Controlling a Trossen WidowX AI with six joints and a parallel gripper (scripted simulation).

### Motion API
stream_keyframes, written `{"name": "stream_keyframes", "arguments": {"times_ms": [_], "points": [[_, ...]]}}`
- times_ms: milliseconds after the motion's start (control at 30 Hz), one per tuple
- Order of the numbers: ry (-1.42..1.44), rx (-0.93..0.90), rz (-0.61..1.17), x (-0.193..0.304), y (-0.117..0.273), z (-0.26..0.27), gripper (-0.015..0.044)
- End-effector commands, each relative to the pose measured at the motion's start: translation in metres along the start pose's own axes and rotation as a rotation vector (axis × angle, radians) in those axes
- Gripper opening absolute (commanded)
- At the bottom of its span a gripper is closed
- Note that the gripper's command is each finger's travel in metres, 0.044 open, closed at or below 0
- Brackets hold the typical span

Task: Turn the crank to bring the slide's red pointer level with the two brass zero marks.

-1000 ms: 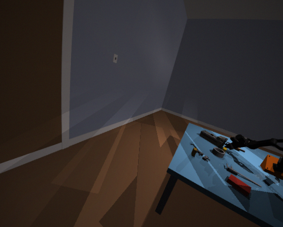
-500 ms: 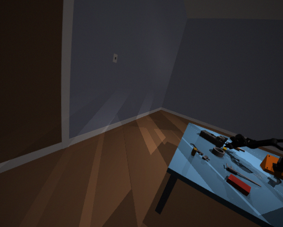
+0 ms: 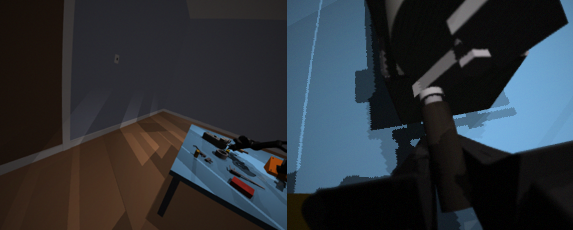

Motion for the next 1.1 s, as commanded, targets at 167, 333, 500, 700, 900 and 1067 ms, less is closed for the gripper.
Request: {"name": "stream_keyframes", "arguments": {"times_ms": [167, 333, 500, 700, 900, 1067], "points": [[0.006, -0.019, -0.005, -0.004, 0.006, 0.008, 0.0], [0.006, -0.019, -0.005, -0.006, 0.008, 0.009, 0.0], [0.007, -0.019, -0.005, -0.008, 0.011, 0.01, 0.0], [0.007, -0.019, -0.005, -0.01, 0.014, 0.011, 0.0], [0.007, -0.019, -0.005, -0.014, 0.017, 0.012, 0.0], [0.007, -0.019, -0.006, -0.016, 0.02, 0.012, 0.0]]}}
Point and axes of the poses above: the point midway between the two fingers, 35 mm back from their tips, its own y axis back along the fingers, its own z axis across the jaws, x = y × z, the point moved 5 cm from there along y, back along the fingers, and after that the axes turned 8 degrees about -y, right-handed, at the moved point
